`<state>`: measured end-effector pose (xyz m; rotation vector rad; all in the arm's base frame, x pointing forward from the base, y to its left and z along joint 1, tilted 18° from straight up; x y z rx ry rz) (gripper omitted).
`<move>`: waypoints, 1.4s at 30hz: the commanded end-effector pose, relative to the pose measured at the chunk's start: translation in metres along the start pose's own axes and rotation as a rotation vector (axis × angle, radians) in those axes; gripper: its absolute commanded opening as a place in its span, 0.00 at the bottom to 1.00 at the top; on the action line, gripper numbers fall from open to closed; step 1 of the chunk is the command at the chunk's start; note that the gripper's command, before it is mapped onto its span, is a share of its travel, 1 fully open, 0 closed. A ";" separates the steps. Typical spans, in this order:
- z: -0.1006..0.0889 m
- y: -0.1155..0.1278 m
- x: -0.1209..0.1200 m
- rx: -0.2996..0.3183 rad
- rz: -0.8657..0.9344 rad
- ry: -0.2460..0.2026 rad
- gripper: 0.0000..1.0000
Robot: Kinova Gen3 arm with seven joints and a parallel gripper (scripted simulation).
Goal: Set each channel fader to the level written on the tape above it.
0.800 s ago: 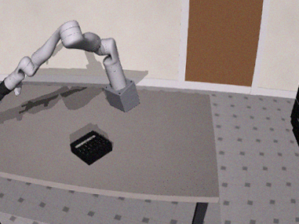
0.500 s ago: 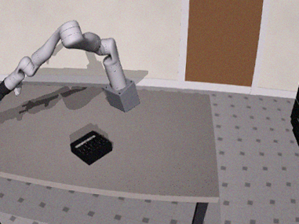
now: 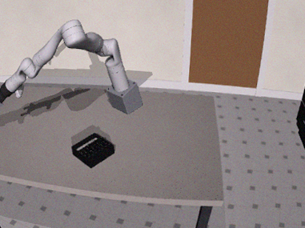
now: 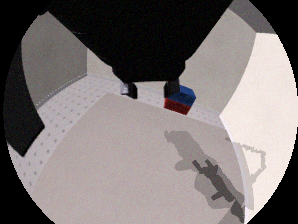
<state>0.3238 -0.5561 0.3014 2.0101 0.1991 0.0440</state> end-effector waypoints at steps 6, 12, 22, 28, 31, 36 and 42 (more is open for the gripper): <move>-0.049 -0.045 0.053 0.108 0.144 0.064 1.00; -0.109 -0.102 0.099 0.263 0.260 0.112 1.00; -0.171 -0.154 0.129 0.417 0.323 0.144 1.00; -0.171 -0.154 0.129 0.417 0.323 0.144 1.00; -0.193 -0.171 0.137 0.471 0.336 0.152 1.00; -0.193 -0.171 0.137 0.471 0.336 0.152 1.00; -0.216 -0.188 0.143 0.526 0.345 0.160 1.00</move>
Point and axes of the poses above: the point where the finger pads meet when closed, its own z axis out along the fingers, its own x axis across the jaws, y = z × x, the point moved 4 cm from there along -z, back along the fingers, and after that the axes turned 1 degree about -z, right-handed, at the moved point
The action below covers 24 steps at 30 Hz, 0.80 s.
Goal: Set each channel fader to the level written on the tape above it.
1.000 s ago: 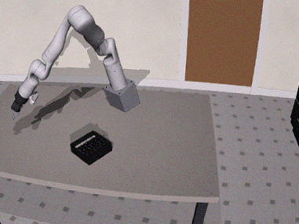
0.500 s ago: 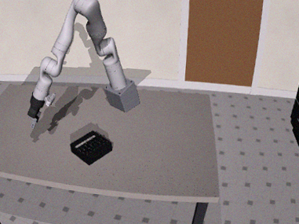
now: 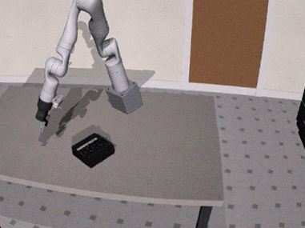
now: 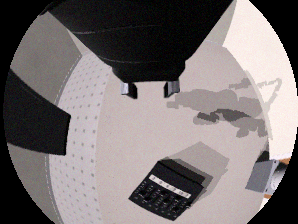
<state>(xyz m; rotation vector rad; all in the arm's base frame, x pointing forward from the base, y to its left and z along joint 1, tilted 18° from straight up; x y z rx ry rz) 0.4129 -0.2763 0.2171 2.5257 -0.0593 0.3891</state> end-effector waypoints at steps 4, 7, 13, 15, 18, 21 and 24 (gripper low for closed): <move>-0.008 -0.013 0.004 0.026 -0.003 0.014 1.00; -0.008 -0.013 0.004 0.026 -0.003 0.014 1.00; -0.019 -0.039 0.004 0.079 0.006 0.012 1.00; -0.019 -0.039 0.004 0.079 0.006 0.012 1.00; -0.019 -0.039 0.004 0.079 0.006 0.012 1.00; -0.031 -0.064 0.003 0.130 0.011 0.009 1.00; -0.031 -0.064 0.003 0.130 0.011 0.009 1.00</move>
Point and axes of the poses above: the point where the finger pads meet when closed, its own z axis out along the fingers, its own x axis across the jaws, y = z × x, the point moved 4 cm from there along -z, back along the fingers, and after that the axes turned 1 degree about -z, right-handed, at the moved point
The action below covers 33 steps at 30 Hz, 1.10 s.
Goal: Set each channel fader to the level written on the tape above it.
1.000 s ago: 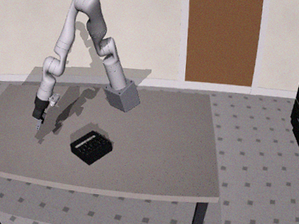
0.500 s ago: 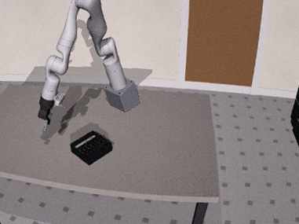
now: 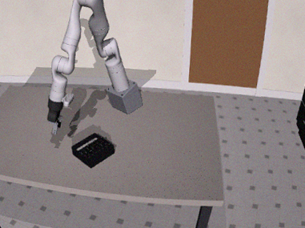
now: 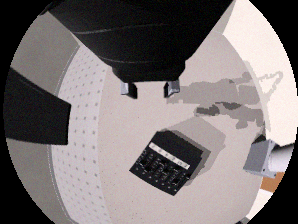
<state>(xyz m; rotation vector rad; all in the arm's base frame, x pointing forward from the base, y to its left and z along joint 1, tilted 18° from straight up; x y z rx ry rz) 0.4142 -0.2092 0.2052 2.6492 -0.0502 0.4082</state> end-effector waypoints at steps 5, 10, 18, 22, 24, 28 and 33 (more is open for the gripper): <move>-0.004 -0.002 0.002 0.006 0.000 0.010 1.00; -0.013 -0.026 0.000 0.054 0.003 0.005 1.00; -0.022 -0.048 -0.003 0.098 0.004 0.000 1.00; -0.022 -0.048 -0.003 0.098 0.004 0.000 1.00; -0.030 -0.067 -0.007 0.139 0.003 -0.006 1.00; -0.039 -0.085 -0.010 0.175 0.001 -0.013 1.00; -0.039 -0.085 -0.010 0.175 0.001 -0.013 1.00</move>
Point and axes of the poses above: the point where the finger pads meet when closed, its own z axis out along the fingers, its own x axis across the jaws, y = z × x, the point moved 4 cm from there along -z, back along the fingers, and after that the axes turned 1 degree about -z, right-handed, at the moved point
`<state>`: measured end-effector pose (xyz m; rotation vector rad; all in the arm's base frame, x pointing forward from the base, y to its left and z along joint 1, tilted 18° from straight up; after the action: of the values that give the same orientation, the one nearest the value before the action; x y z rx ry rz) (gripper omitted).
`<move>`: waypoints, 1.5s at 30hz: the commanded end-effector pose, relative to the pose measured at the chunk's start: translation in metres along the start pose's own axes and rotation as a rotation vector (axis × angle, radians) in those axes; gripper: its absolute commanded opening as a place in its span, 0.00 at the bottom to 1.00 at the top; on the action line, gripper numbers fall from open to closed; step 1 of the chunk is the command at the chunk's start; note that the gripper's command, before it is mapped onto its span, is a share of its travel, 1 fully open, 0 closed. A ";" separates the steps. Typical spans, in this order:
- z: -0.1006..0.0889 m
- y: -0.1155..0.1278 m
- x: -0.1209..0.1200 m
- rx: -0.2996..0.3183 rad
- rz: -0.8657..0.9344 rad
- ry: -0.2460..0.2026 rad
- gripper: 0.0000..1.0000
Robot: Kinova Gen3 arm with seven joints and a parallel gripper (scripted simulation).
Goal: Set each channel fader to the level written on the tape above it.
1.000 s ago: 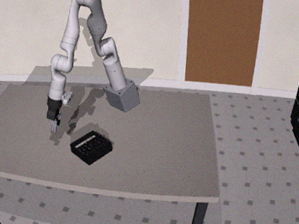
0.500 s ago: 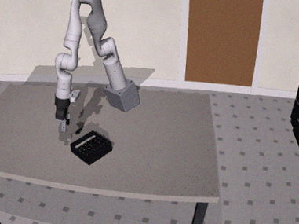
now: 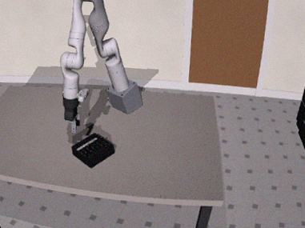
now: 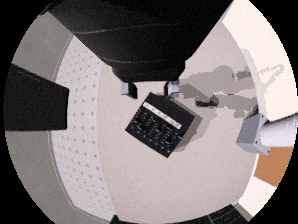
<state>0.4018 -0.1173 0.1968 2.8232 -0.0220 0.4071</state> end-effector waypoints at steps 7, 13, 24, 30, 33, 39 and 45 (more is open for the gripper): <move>-0.006 -0.016 -0.003 0.032 -0.002 -0.002 1.00; -0.010 -0.029 -0.006 0.058 -0.005 -0.008 1.00; -0.017 -0.047 -0.012 0.094 -0.009 -0.017 1.00; -0.019 -0.052 -0.013 0.105 -0.011 -0.020 1.00; -0.020 -0.056 -0.015 0.113 -0.012 -0.022 1.00; -0.021 -0.059 -0.016 0.118 -0.013 -0.023 1.00; -0.021 -0.059 -0.016 0.118 -0.013 -0.024 1.00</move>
<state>0.3841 -0.0556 0.1948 2.9430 0.0161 0.3817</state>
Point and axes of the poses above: the point where the finger pads meet when closed, its own z axis out along the fingers, its own x axis across the jaws, y = z × x, the point moved 4 cm from there along -z, back along the fingers, and after that the axes turned 1 degree about -z, right-handed, at the moved point
